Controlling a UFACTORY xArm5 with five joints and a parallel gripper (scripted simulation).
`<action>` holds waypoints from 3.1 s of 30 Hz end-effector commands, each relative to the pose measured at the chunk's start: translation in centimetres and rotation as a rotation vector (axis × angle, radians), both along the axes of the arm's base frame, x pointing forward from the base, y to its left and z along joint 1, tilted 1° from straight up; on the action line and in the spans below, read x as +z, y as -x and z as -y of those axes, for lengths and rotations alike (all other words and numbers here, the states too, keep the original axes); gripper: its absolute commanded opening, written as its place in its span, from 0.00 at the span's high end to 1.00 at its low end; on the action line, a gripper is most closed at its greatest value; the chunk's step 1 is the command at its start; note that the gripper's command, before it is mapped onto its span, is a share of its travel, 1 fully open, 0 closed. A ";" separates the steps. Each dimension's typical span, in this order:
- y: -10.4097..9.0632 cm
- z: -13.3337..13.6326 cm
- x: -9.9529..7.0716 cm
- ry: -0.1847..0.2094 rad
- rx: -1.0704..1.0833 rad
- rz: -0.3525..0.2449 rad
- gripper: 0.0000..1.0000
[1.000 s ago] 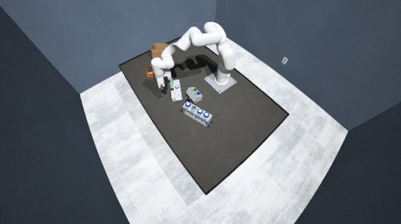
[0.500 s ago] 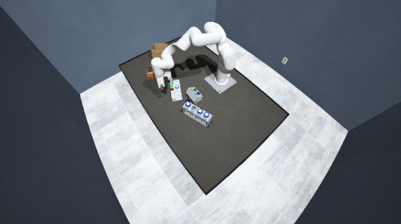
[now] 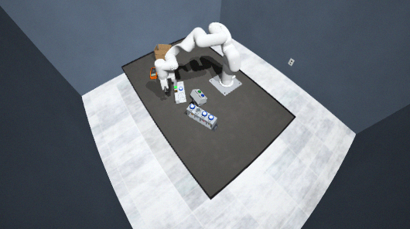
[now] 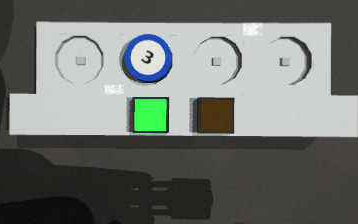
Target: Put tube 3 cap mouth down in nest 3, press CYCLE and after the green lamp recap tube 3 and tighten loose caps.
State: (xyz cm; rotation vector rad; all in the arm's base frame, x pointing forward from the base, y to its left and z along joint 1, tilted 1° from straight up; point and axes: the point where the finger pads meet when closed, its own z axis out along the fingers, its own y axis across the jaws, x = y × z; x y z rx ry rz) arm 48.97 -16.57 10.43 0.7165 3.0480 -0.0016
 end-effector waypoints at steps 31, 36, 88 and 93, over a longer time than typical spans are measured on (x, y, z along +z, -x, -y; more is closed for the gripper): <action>11.8 0.3 6.9 0.010 0.000 0.001 0.54; 12.3 0.3 7.2 0.010 0.000 0.001 0.54; 12.1 0.5 -6.0 0.009 0.000 0.001 0.54; 12.1 0.5 -6.3 0.009 0.000 0.001 0.54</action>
